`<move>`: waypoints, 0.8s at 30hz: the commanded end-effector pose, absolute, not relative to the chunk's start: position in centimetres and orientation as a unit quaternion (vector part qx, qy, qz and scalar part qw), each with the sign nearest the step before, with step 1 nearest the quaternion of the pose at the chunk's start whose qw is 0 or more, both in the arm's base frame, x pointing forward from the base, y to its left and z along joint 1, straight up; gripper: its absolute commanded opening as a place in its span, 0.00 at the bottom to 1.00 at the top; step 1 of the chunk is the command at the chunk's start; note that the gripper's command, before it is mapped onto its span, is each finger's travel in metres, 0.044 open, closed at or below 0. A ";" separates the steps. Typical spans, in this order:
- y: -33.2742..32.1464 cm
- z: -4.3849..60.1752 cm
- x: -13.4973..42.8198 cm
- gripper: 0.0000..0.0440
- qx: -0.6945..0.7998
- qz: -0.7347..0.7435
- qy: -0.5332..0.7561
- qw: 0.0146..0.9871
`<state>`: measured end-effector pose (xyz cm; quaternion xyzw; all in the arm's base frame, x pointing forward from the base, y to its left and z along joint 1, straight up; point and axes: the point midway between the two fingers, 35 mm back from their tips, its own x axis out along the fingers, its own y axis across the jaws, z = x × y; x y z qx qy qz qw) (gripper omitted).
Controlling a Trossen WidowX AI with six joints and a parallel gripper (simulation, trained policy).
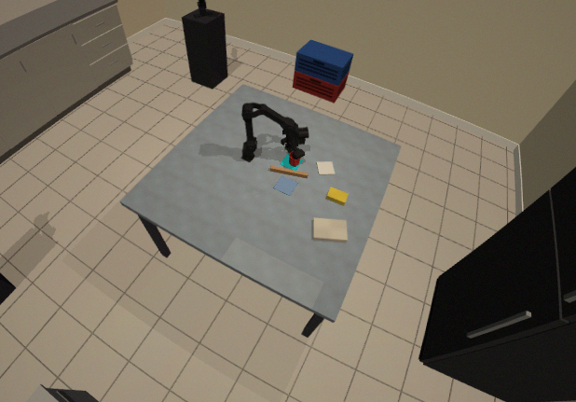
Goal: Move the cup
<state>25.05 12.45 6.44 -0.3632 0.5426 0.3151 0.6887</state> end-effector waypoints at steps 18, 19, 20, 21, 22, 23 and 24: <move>12.2 9.6 23.9 0.55 -0.340 0.334 0.493 0.728; 12.2 9.8 23.8 0.56 -0.339 0.334 0.491 0.730; 12.2 10.0 23.8 0.58 -0.338 0.334 0.488 0.732; 12.1 10.3 23.8 0.59 -0.337 0.334 0.485 0.734; 12.1 10.5 23.7 0.61 -0.337 0.334 0.483 0.736; 12.1 10.8 23.7 0.62 -0.336 0.334 0.480 0.739; 12.1 11.0 23.7 0.63 -0.335 0.334 0.477 0.741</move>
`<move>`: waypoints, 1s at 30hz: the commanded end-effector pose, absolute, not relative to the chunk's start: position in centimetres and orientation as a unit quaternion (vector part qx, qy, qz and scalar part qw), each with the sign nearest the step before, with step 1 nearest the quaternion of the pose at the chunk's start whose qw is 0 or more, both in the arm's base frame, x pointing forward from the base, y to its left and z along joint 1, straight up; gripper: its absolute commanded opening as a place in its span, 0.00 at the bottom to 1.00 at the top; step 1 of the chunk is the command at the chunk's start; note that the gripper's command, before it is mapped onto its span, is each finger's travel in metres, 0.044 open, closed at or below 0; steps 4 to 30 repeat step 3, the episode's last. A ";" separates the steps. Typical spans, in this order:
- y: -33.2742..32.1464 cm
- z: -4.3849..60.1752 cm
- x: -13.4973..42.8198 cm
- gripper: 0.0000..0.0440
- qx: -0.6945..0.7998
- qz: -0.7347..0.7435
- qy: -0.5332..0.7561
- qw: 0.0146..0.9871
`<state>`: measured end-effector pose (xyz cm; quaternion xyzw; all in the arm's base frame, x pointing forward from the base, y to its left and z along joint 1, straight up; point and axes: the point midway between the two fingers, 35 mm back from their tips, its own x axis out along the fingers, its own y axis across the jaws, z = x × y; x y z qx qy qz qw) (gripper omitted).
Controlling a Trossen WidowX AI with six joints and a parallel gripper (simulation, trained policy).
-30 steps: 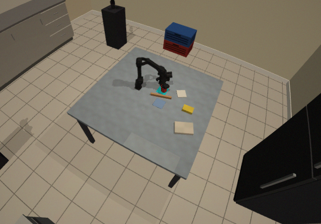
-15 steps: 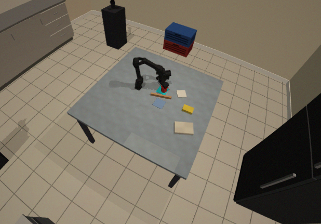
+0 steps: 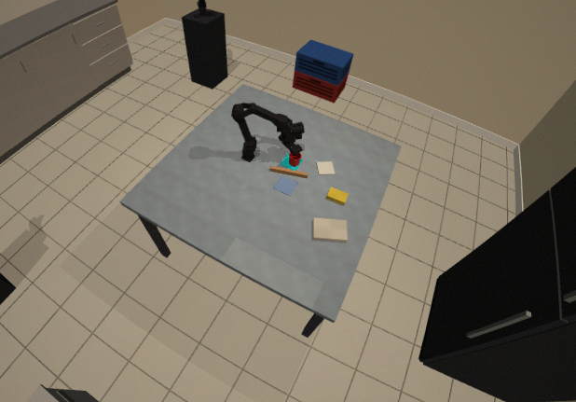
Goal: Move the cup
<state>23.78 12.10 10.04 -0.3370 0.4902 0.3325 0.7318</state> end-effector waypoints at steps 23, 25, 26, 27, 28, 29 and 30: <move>12.1 12.0 23.8 0.68 -0.335 0.333 0.465 0.749; 12.1 12.0 23.8 0.68 -0.335 0.333 0.465 0.749; 12.1 12.0 23.8 0.68 -0.335 0.333 0.465 0.749; 12.1 12.0 23.8 0.68 -0.335 0.333 0.465 0.749; 12.1 12.0 23.8 0.68 -0.335 0.333 0.465 0.749; 12.1 12.0 23.8 0.68 -0.335 0.333 0.465 0.749; 12.1 12.0 23.8 0.68 -0.335 0.333 0.465 0.749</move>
